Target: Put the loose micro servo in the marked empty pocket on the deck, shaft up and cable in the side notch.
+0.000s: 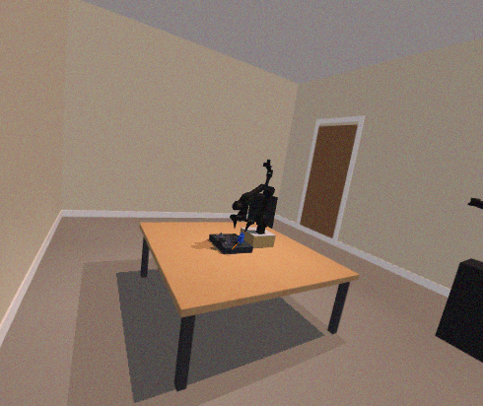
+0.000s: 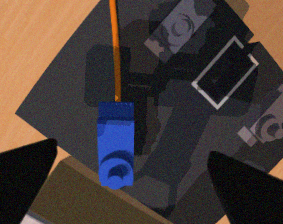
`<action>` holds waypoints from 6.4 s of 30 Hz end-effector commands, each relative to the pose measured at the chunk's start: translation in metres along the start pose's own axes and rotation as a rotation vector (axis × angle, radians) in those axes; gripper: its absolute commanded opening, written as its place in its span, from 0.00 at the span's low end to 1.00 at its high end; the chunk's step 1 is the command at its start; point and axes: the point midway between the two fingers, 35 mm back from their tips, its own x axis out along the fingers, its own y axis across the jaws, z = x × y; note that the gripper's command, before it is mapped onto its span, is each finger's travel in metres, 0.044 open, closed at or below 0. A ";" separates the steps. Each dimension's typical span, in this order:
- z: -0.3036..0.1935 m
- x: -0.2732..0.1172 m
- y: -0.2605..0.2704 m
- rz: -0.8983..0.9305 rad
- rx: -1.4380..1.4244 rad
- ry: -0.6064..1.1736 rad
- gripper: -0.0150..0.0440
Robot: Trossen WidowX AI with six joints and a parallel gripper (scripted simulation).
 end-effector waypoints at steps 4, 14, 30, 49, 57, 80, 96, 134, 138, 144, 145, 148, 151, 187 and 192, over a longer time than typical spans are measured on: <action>-0.006 0.009 0.012 0.046 -0.071 0.046 1.00; -0.007 0.034 0.013 0.046 -0.071 0.046 1.00; -0.009 0.049 0.013 0.046 -0.071 0.046 1.00; -0.009 0.055 0.013 0.046 -0.071 0.046 0.41; -0.008 0.046 0.012 0.046 -0.071 0.046 0.25; -0.013 0.025 0.007 0.045 -0.071 0.046 0.25; -0.001 0.026 -0.015 0.043 -0.071 0.045 0.25; -0.025 0.026 -0.050 0.021 0.620 0.059 0.25; -0.025 0.026 -0.050 0.021 0.620 0.059 0.25; -0.020 0.026 -0.054 0.021 0.620 0.059 0.25; -0.017 0.027 -0.055 0.021 0.620 0.059 0.25; -0.008 0.027 -0.062 0.021 0.620 0.058 0.25; 0.002 0.028 -0.069 0.020 0.620 0.057 0.25; 0.064 0.044 -0.114 0.018 0.621 0.050 0.25; 0.064 0.051 -0.114 0.018 0.621 0.050 0.25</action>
